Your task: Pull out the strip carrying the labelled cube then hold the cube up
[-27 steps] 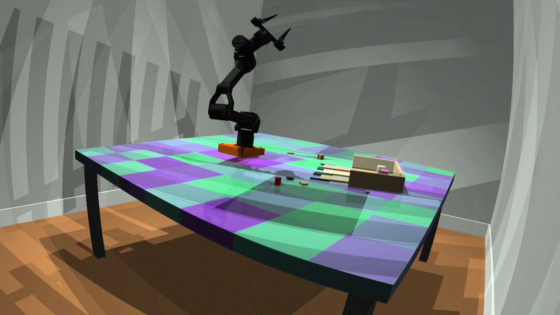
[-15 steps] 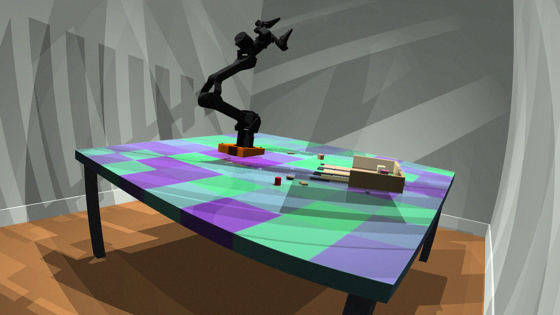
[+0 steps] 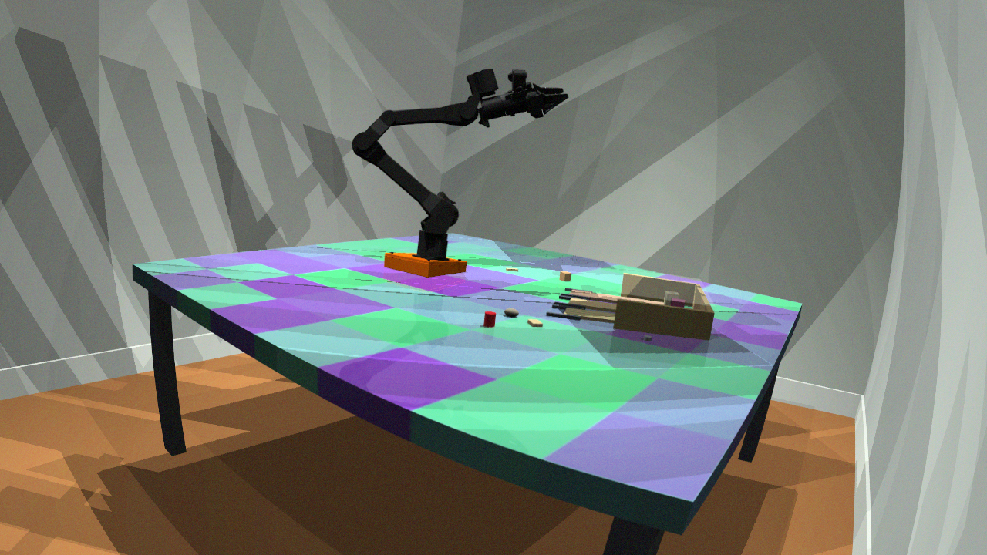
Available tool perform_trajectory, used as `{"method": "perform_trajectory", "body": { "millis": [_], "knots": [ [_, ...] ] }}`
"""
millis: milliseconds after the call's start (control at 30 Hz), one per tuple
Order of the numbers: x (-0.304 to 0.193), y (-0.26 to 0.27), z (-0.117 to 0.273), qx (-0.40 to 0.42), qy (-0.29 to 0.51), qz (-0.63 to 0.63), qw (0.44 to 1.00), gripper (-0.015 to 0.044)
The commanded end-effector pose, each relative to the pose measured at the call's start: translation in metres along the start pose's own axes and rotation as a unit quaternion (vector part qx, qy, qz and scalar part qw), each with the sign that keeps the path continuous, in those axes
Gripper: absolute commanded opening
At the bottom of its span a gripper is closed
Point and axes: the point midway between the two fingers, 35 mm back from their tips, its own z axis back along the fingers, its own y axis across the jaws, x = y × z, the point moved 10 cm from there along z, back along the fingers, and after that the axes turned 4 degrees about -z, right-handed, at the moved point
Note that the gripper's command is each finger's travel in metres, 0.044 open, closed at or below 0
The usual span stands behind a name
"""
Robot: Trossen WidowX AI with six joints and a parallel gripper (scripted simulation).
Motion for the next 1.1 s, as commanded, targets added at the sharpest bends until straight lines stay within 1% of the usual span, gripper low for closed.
{"method": "perform_trajectory", "body": {
  "millis": [0,133,267,467,533,1067],
  "knots": [
    [-0.032,-0.04,-0.022,-0.082,0.092,0.085,0.989,0.04],
    [-0.05,-0.08,-0.031,-0.148,0.166,0.123,0.967,0.04],
    [-0.063,-0.123,-0.03,-0.212,0.239,0.135,0.938,0.04],
    [-0.076,-0.187,-0.01,-0.301,0.34,0.106,0.885,0.04],
    [-0.079,-0.202,-0.001,-0.322,0.363,0.09,0.87,0.04],
    [-0.079,-0.205,0.001,-0.326,0.367,0.086,0.867,0.04]
  ]
}}
